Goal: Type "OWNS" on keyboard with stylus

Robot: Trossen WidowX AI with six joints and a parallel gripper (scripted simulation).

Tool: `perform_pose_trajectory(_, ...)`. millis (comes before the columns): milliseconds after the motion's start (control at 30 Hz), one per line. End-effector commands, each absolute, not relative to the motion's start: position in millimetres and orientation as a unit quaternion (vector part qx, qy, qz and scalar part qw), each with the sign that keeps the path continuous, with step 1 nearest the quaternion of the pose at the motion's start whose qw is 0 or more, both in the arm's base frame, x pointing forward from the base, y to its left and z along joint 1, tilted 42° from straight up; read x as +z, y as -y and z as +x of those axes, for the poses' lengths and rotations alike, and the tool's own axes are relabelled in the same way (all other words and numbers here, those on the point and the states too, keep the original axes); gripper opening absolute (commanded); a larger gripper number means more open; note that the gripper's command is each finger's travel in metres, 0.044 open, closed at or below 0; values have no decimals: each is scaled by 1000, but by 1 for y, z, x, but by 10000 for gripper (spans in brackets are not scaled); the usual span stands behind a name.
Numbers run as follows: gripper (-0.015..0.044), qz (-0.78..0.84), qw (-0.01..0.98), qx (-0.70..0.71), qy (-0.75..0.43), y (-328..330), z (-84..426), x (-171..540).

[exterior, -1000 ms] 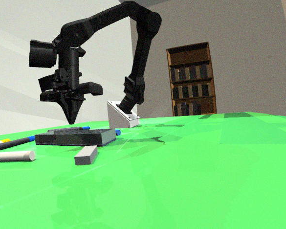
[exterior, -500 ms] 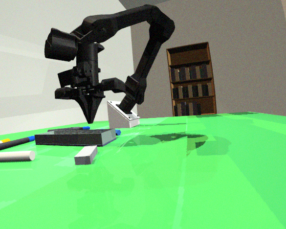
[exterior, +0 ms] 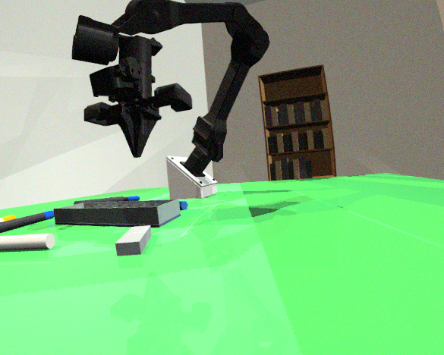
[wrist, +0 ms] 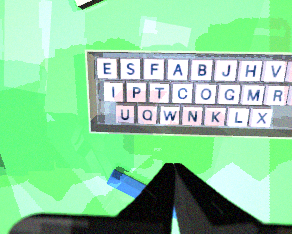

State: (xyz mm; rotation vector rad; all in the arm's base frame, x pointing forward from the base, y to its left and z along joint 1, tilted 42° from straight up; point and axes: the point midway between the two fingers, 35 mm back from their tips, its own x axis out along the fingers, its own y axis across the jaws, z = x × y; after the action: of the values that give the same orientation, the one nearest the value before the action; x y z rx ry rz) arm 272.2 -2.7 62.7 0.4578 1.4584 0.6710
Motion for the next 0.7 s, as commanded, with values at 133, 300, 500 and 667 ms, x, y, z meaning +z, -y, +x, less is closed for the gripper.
perform_pose_trajectory(133,79,204,670,298,-648,2,272,61)
perform_pose_trajectory(300,0,204,670,298,-648,2,272,61)
perform_pose_trajectory(500,0,204,670,298,-648,2,272,61)
perform_pose_trajectory(667,53,204,670,298,-648,2,272,62)
